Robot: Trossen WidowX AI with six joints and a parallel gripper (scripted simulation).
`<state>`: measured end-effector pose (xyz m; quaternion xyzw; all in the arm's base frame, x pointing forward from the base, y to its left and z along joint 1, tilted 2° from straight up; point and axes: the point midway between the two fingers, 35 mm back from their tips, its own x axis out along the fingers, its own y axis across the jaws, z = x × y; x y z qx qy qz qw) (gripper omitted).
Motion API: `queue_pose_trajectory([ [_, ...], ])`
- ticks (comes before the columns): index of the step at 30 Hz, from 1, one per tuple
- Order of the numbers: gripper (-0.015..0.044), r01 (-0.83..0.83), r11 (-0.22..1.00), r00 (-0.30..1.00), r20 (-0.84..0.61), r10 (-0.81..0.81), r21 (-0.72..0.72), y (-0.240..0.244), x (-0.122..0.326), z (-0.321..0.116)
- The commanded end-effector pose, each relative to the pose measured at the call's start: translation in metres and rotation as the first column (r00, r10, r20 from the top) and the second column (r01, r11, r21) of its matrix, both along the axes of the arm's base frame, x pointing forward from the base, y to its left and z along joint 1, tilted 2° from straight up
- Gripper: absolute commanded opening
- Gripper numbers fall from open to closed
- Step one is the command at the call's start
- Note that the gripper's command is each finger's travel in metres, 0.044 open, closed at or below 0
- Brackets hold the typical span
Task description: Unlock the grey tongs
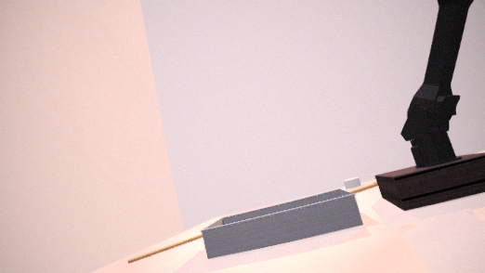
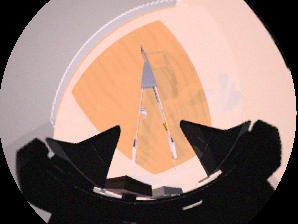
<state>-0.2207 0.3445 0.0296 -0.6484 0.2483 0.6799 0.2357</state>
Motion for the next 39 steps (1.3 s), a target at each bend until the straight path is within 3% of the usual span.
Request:
queue_pose_trajectory([
  [1, 0.0440, -0.008, 1.000, 1.000, -0.003, 0.008, 0.004, -0.019, -0.023, 0.014],
  [9, 0.0440, -0.007, 1.000, 1.000, -0.005, 0.007, -0.001, -0.110, -0.088, 0.064],
  [16, 0.0440, -0.008, 1.000, 1.000, -0.006, 0.008, -0.001, -0.112, -0.090, 0.068],
  [23, 0.0440, -0.030, 1.000, 0.999, -0.014, 0.030, 0.002, -0.118, -0.086, 0.116],
  [39, 0.0440, -0.030, 1.000, 0.999, -0.014, 0.030, 0.002, -0.118, -0.086, 0.116],
])
